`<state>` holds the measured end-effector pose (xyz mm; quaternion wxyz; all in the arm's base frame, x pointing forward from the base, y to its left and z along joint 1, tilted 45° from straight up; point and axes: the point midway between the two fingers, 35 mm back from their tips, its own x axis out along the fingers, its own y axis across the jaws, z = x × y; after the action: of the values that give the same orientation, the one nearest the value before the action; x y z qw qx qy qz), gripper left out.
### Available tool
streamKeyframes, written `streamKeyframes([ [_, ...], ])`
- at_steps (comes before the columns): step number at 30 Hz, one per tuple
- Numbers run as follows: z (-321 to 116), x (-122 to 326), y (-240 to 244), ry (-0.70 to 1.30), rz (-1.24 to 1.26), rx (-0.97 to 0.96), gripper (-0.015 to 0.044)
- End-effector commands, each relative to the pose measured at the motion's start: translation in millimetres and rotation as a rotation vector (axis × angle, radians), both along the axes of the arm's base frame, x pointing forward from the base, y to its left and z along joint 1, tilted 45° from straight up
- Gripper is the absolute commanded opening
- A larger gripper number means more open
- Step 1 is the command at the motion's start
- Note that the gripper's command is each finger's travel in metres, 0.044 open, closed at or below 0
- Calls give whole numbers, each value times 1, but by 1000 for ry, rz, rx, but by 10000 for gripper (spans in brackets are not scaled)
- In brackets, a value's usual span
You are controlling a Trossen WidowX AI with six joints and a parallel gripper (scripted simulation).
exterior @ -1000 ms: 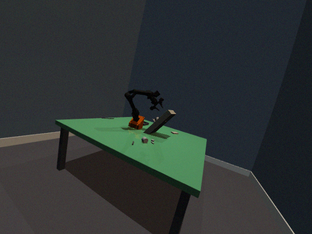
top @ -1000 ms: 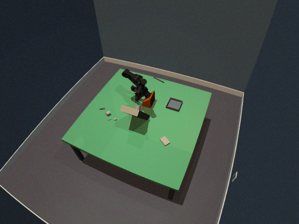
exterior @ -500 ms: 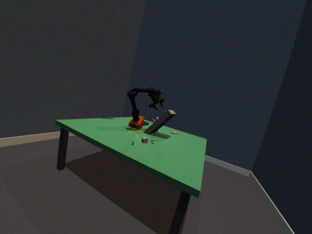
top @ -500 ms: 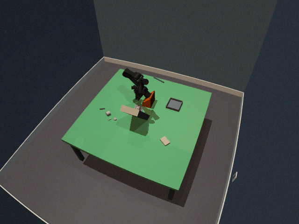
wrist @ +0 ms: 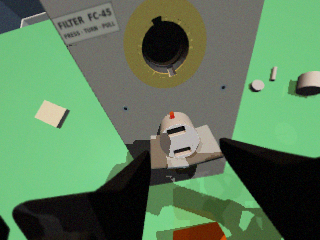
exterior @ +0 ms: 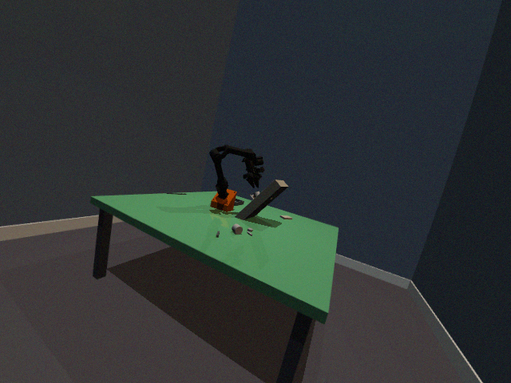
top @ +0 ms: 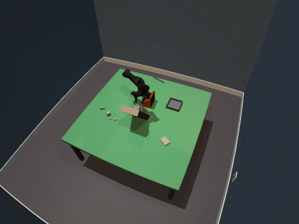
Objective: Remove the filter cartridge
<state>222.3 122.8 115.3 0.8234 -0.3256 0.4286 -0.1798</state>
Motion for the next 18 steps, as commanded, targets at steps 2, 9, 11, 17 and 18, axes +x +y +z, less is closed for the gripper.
streamKeyframes([
  [2,-7,1,-6,26,5,-17,305],
  [9,-14,8,-12,27,6,-16,305],
  [11,-16,10,-14,27,6,-16,305],
  [17,-21,15,-20,26,6,-16,305],
  [18,-22,16,-21,26,6,-16,305],
])
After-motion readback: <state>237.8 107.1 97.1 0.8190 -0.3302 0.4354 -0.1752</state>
